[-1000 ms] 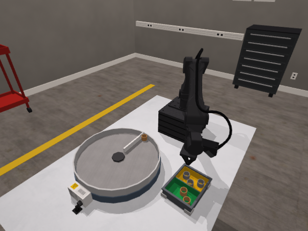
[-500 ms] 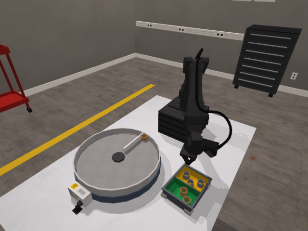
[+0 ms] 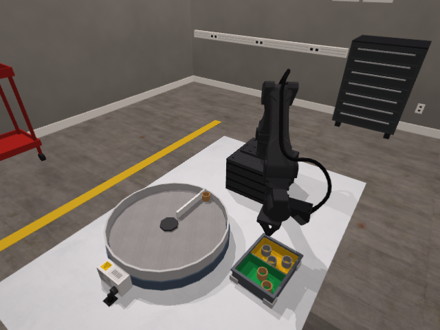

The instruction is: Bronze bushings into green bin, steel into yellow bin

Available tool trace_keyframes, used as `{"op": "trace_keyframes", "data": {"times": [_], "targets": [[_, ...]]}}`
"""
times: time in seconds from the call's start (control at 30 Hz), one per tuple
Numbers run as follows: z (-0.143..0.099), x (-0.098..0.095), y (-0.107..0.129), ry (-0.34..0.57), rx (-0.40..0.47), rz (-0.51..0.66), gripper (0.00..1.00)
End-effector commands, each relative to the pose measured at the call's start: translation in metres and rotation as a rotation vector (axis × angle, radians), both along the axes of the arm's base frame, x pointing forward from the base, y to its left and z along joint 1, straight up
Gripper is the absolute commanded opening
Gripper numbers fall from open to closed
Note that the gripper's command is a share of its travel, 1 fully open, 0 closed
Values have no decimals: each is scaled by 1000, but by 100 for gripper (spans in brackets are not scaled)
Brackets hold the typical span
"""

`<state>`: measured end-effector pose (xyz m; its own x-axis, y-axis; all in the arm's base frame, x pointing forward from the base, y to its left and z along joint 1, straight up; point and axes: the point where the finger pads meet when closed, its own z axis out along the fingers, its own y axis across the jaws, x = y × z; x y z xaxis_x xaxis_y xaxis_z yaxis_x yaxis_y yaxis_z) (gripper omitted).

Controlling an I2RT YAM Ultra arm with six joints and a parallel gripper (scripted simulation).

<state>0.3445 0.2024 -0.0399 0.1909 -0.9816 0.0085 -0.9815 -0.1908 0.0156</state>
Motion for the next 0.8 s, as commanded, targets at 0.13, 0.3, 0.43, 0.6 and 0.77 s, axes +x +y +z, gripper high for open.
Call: {"op": "trace_keyframes", "data": {"times": [0.13,0.3,0.43,0.6,0.77], "targets": [[13,4,-16,-36,20,-2,12],[11,-9,-75,-36,17,-2,12],[10,-18,-113,-34,23,-2,12],[9,-40,-210,-37,18,-2,12],[15,-42,-278,-67,5,0,12]]}}
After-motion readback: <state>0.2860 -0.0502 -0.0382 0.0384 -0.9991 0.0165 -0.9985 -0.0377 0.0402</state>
